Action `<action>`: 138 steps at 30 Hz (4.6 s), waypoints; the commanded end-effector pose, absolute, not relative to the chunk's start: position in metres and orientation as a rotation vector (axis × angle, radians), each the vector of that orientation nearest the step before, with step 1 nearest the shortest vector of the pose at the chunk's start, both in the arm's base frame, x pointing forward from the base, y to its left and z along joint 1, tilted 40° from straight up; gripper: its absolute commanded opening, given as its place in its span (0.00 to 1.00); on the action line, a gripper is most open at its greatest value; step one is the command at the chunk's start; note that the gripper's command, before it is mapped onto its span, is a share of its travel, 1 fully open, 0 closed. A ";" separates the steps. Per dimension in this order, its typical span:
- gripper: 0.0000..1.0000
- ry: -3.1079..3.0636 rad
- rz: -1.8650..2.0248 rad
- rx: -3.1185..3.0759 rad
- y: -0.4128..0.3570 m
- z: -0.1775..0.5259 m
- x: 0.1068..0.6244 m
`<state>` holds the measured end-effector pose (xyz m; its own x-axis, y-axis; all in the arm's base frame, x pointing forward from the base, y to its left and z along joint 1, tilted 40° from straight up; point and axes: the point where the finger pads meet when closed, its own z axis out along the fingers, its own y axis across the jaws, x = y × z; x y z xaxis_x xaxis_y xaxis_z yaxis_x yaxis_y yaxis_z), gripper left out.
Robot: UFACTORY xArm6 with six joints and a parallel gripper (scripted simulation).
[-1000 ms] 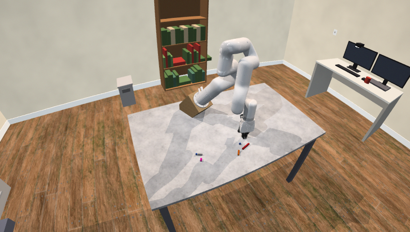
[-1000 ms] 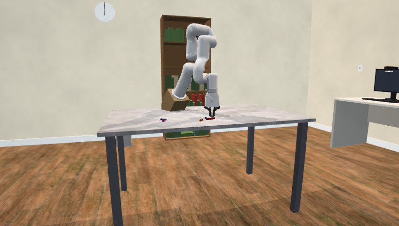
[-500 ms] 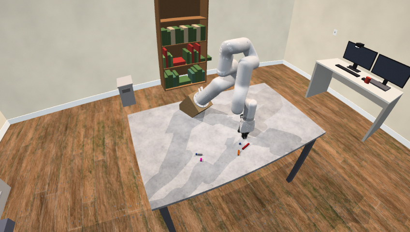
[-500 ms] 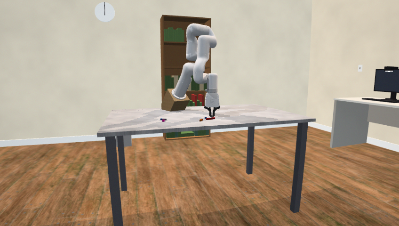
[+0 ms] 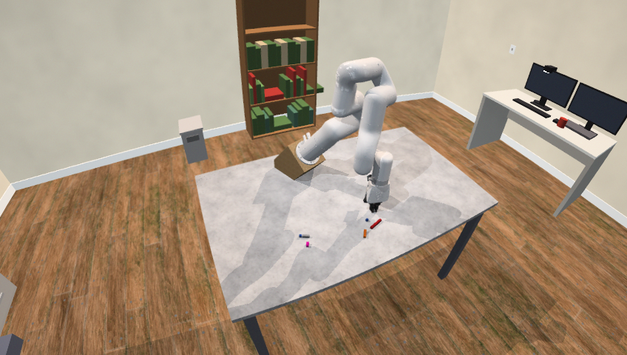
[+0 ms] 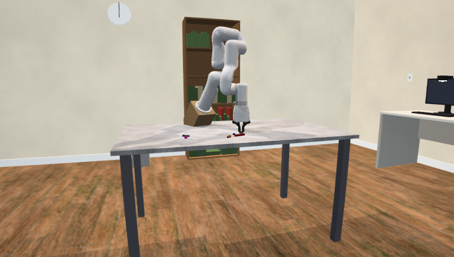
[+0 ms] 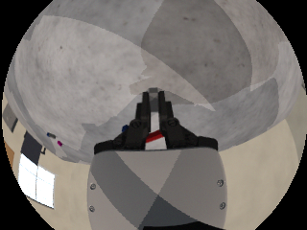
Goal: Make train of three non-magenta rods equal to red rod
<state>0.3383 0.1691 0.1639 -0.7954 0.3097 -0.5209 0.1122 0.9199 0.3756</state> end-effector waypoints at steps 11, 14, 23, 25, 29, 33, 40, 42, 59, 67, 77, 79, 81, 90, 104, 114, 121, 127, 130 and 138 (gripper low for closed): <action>0.04 2.476 0.440 0.300 0.164 0.182 0.326; 0.04 2.476 0.440 0.300 0.161 0.190 0.319; 0.04 2.476 0.440 0.300 0.150 0.227 0.290; 0.04 2.476 0.440 0.300 0.148 0.233 0.285; 0.04 2.476 0.440 0.300 0.146 0.237 0.282; 0.04 2.476 0.440 0.300 0.145 0.241 0.279; 0.04 2.476 0.440 0.300 0.145 0.241 0.279; 0.04 2.476 0.440 0.300 0.145 0.241 0.279; 0.04 2.480 0.400 0.190 0.125 0.238 0.283; 0.04 2.477 0.354 0.054 0.101 0.233 0.287; 0.04 2.447 0.249 -0.249 0.046 0.223 0.296; 0.04 2.443 0.241 -0.273 0.042 0.223 0.297; 0.04 2.439 0.228 -0.310 0.035 0.221 0.298; 0.04 2.393 0.148 -0.530 -0.006 0.214 0.305; 0.04 2.303 0.039 -0.815 -0.061 0.205 0.315; 0.04 2.234 -0.029 -0.987 -0.094 0.200 0.320; 0.04 2.149 -0.101 -1.167 -0.131 0.193 0.327; 0.04 2.102 -0.137 -1.253 -0.150 0.190 0.330; 0.04 2.094 -0.142 -1.267 -0.153 0.189 0.331; 0.04 2.087 -0.148 -1.279 -0.156 0.188 0.331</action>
<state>0.3305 -0.1543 0.1876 -0.2982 -0.8228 -0.4838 -0.7459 0.5172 -0.4197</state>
